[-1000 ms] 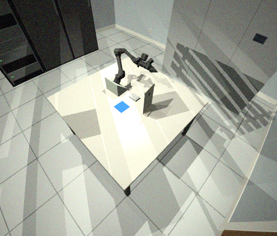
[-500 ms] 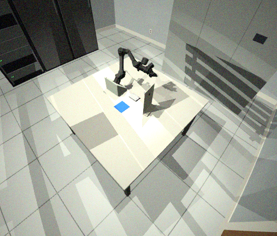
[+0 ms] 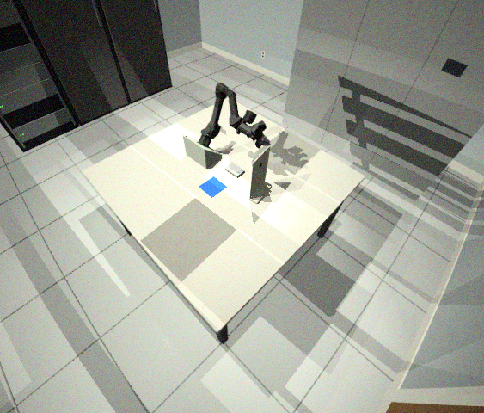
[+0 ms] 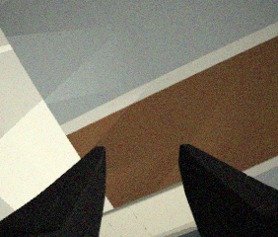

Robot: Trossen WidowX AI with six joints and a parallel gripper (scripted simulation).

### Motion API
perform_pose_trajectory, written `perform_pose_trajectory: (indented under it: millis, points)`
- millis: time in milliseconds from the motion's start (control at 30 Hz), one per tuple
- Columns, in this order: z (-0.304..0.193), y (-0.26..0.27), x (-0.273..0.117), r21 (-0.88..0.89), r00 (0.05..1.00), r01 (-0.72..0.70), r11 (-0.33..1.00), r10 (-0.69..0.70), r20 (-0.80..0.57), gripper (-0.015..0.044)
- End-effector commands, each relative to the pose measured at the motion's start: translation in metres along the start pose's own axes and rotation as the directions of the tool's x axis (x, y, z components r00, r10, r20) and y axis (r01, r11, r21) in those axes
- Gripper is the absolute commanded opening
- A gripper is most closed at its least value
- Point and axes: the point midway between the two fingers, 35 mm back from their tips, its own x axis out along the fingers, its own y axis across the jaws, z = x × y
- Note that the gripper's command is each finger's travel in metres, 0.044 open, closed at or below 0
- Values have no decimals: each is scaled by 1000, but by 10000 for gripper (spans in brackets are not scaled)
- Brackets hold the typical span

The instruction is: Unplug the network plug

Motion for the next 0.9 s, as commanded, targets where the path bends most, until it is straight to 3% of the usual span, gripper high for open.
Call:
perform_pose_trajectory:
  millis: [0,867]
  points:
    - [-23,-1,1,-59,1000,3,998,-5,-24,156]
    - [-133,-17,-27,-389,988,34,921,-89,-126,156]
